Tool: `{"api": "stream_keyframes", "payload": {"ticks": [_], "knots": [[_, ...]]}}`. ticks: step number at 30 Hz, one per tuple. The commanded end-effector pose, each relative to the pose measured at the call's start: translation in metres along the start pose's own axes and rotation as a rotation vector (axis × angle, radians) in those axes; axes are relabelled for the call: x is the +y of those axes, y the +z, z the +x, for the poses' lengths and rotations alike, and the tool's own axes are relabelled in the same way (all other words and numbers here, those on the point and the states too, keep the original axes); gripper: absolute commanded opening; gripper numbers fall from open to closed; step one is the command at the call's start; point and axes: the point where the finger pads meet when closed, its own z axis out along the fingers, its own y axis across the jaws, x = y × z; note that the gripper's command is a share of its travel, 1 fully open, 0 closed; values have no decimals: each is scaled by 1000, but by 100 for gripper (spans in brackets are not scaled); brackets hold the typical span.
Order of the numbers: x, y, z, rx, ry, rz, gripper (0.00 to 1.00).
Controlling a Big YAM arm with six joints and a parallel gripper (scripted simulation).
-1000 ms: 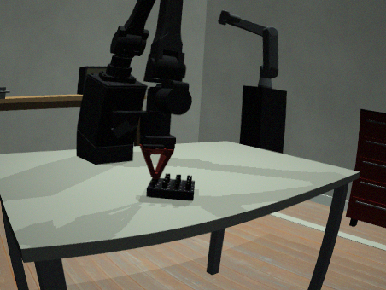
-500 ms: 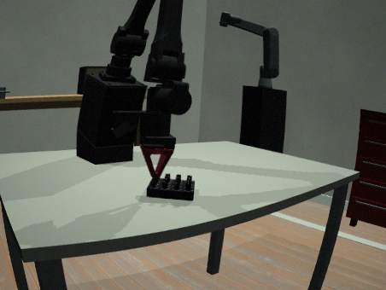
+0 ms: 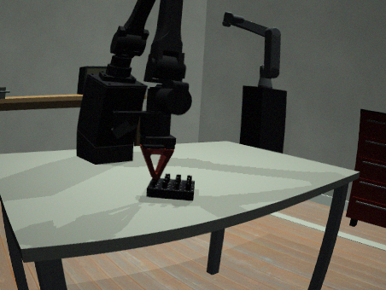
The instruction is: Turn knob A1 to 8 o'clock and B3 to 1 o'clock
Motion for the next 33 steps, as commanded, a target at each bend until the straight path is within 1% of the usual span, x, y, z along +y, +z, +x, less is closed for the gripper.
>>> {"api": "stream_keyframes", "payload": {"ticks": [1,6,13,14,16,20,33], "knots": [[3,4,-4,-3,3,-6,19],[9,7,-1,0,2,-17,19],[9,12,0,1,2,-16,19],[7,12,0,-1,3,-8,19],[9,14,1,1,2,-18,19],[8,15,2,1,2,-15,19],[8,13,2,1,2,-17,19]]}}
